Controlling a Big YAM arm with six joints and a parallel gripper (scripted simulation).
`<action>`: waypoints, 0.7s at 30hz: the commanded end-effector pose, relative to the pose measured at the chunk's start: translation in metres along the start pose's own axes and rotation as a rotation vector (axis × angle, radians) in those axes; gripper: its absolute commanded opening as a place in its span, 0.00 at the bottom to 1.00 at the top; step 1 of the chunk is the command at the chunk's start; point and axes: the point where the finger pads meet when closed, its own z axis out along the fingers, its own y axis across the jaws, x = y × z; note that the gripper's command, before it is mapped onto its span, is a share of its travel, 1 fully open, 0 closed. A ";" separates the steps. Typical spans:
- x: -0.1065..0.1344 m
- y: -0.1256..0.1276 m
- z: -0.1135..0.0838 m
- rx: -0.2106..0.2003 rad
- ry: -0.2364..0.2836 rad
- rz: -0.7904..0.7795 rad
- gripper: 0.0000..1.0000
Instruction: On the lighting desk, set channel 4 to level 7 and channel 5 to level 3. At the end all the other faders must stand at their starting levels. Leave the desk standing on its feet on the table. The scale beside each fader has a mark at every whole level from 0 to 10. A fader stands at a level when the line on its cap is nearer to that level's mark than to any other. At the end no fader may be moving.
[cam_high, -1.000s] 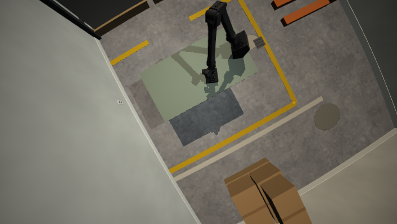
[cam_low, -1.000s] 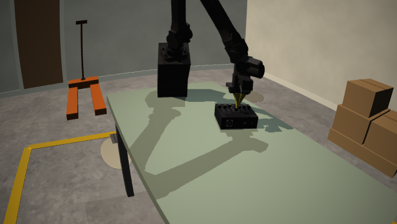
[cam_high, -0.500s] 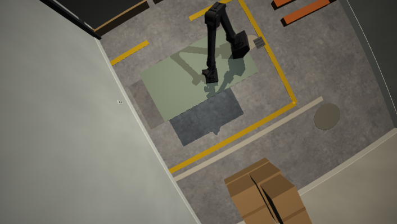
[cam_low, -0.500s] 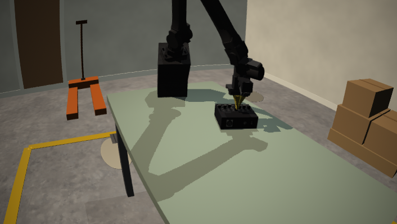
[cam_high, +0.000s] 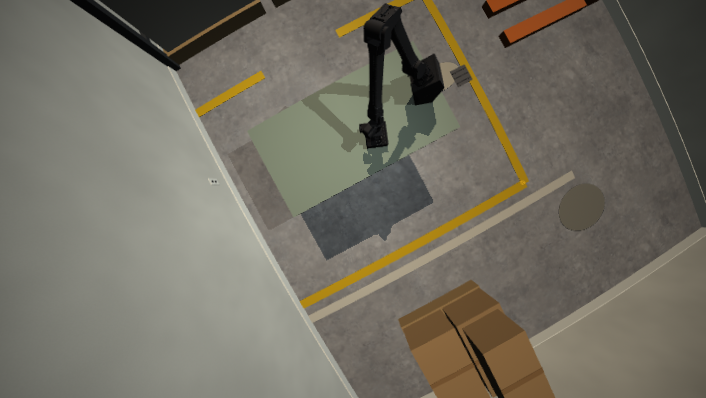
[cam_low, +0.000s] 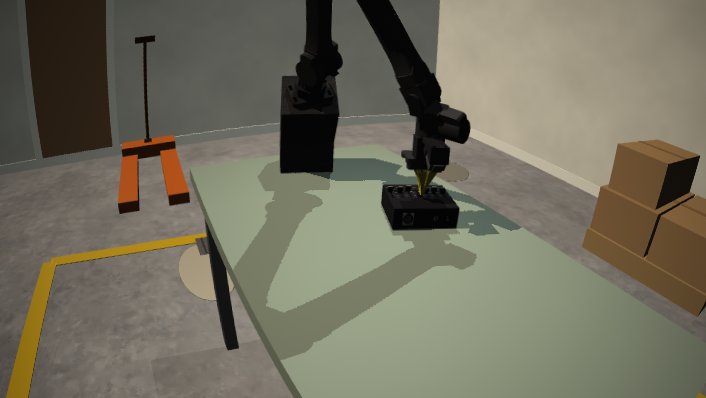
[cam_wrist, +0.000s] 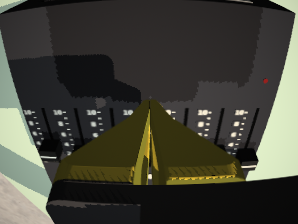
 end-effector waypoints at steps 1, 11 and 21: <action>-0.012 0.005 0.004 -0.007 -0.014 0.008 0.00; -0.008 0.005 0.004 -0.008 -0.011 0.006 0.00; 0.010 0.006 0.003 -0.008 0.000 -0.004 0.00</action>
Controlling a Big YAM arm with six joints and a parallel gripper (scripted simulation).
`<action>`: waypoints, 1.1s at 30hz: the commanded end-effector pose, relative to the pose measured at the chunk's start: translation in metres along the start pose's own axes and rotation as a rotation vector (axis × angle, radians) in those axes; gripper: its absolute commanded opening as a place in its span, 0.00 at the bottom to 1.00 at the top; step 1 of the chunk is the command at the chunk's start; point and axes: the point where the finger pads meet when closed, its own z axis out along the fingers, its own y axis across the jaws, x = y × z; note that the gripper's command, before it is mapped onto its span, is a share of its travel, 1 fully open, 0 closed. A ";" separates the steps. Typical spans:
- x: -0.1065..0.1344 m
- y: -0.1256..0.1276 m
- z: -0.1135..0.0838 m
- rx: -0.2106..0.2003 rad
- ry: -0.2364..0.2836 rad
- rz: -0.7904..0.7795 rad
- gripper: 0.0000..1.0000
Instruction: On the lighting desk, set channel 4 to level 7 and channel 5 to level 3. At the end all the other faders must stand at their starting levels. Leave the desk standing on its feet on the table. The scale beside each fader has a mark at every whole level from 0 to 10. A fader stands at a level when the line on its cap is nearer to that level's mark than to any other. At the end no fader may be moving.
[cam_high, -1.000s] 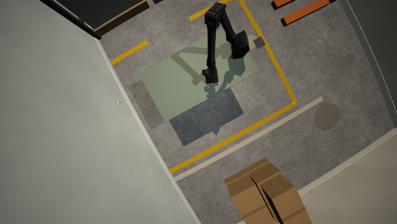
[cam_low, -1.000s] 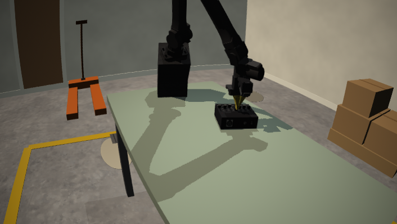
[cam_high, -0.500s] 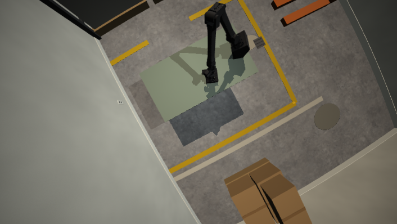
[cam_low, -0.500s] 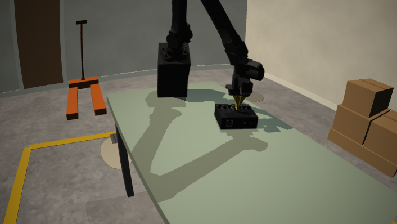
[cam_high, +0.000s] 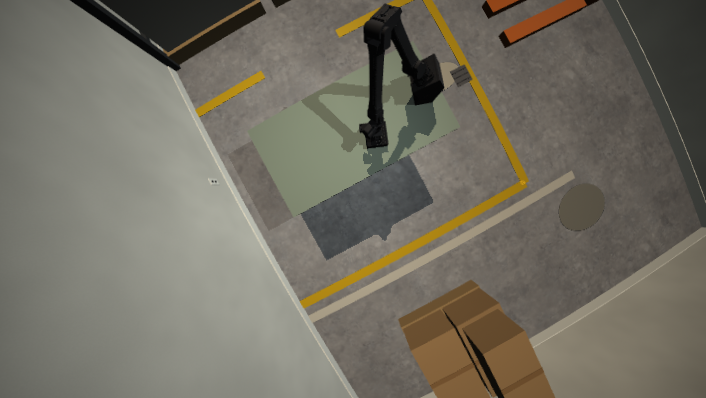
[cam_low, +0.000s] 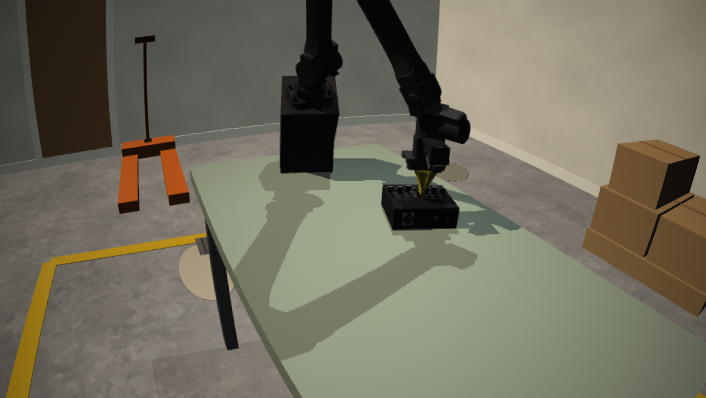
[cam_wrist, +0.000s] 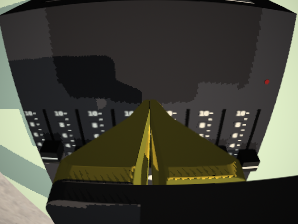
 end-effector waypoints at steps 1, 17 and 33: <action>0.011 0.006 0.002 -0.006 0.003 -0.007 0.00; 0.019 0.005 0.002 -0.005 0.004 -0.008 0.00; 0.021 0.005 0.002 -0.006 0.004 -0.010 0.00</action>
